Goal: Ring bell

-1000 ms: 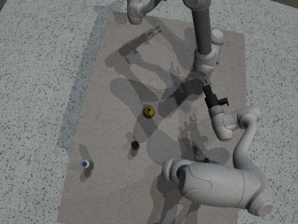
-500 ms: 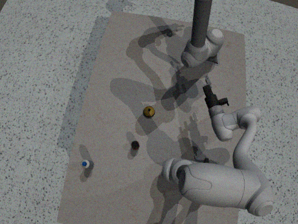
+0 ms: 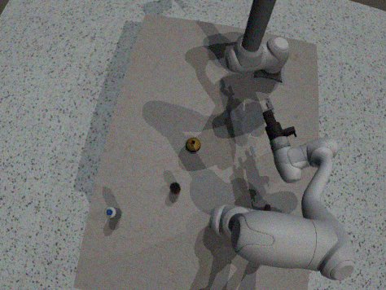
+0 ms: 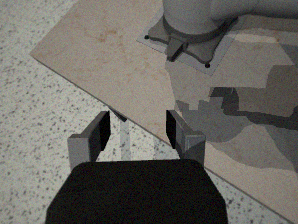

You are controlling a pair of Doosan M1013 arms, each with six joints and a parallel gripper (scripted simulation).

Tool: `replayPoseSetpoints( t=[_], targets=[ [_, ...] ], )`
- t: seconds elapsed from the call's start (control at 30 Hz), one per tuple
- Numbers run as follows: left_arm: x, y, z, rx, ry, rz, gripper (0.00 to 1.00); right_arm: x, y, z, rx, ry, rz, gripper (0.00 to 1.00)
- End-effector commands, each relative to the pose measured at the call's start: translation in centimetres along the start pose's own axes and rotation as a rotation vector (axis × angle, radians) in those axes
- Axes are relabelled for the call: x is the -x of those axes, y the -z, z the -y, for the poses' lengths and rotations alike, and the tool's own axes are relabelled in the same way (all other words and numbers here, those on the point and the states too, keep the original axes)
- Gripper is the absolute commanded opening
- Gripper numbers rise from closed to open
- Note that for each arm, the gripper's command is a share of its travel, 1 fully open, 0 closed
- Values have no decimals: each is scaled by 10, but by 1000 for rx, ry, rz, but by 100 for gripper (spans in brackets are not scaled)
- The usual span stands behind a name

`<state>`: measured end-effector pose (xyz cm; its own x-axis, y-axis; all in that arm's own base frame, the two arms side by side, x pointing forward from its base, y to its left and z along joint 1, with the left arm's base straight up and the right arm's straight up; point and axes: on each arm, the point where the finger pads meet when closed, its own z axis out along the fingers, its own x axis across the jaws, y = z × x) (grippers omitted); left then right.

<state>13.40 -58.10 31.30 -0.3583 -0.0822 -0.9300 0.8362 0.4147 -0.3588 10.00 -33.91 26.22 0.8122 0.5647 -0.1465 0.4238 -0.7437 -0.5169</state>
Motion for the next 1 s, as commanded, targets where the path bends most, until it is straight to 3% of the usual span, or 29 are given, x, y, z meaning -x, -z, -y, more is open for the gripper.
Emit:
replayPoseSetpoints(
  t=[0.0, 0.03, 0.1, 0.27, 0.43, 0.97],
  targets=[
    [1, 0, 0, 0, 0, 1, 100, 20, -16, 24, 22, -143, -153, 100],
    [1, 0, 0, 0, 0, 1, 100, 23, -19, 29, 27, -177, -186, 100],
    [1, 0, 0, 0, 0, 1, 100, 23, -19, 29, 27, -177, -186, 100],
    [1, 0, 0, 0, 0, 1, 100, 32, -29, 48, 52, -314, -314, 100],
    [1, 0, 0, 0, 0, 1, 100, 36, -34, 58, 68, -394, -387, 100],
    [5, -5, -9, 28, 13, 9, 100, 38, -36, 61, 75, -428, -417, 100]
  ],
)
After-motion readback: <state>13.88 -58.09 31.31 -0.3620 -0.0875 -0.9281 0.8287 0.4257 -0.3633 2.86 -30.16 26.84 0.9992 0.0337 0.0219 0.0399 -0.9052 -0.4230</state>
